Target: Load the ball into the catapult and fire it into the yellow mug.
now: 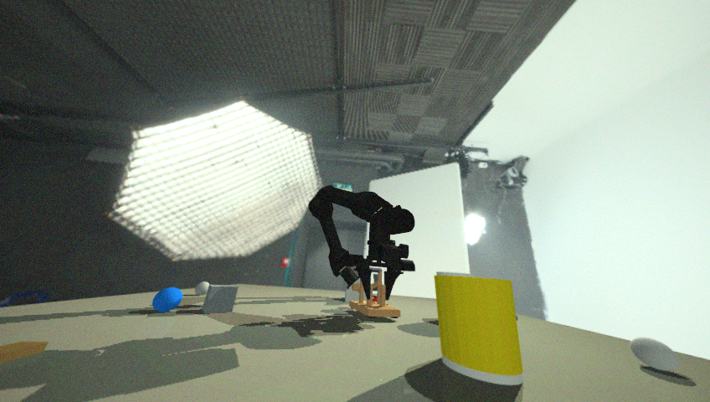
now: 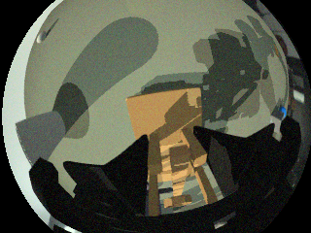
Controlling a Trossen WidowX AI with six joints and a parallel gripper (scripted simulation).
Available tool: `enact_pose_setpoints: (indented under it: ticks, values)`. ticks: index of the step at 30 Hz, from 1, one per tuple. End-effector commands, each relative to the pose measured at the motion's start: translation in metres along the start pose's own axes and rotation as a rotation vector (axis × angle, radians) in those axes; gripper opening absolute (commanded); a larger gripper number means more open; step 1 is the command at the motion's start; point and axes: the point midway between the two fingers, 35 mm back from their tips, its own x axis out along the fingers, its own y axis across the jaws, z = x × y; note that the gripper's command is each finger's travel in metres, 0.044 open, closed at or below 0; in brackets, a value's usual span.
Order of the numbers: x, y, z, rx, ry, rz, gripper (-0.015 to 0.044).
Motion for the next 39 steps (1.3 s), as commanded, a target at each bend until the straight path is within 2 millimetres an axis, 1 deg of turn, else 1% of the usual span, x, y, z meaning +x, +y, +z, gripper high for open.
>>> enact_pose_setpoints:
  ticks: [1,3,4,9,22,23,24,26,29,30,31,33,34,37,39]
  values:
    - [0.004,0.002,-0.001,-0.012,-0.004,-0.006,0.0000]
    - [0.007,0.002,-0.001,-0.012,-0.004,-0.006,0.0000]
    - [0.005,0.000,0.000,-0.001,0.000,-0.001,0.0000]
    - [0.005,0.000,0.000,-0.001,0.000,-0.001,0.0000]
    - [0.005,0.000,0.000,-0.001,0.000,-0.001,0.0341]
    - [0.003,0.000,0.000,-0.001,0.000,0.000,0.0367]
    - [-0.004,0.000,0.001,-0.001,0.000,0.001,0.0394]
    - [-0.029,0.001,0.003,-0.002,-0.001,0.003,0.0440]
    - [-0.074,0.002,0.002,-0.004,0.000,0.004,0.0440]
    - [-0.085,0.002,0.000,-0.004,0.001,0.003,0.0440]
    - [-0.092,0.001,-0.001,-0.004,0.001,0.003,0.0440]
    - [-0.094,0.001,-0.001,-0.004,0.002,0.003,0.0440]
    - [-0.083,0.003,0.001,-0.011,-0.009,-0.001,0.0440]
    - [-0.083,0.003,0.001,-0.011,-0.009,-0.001,0.0440]
    - [-0.089,0.002,-0.002,-0.010,-0.004,-0.003,0.0440]
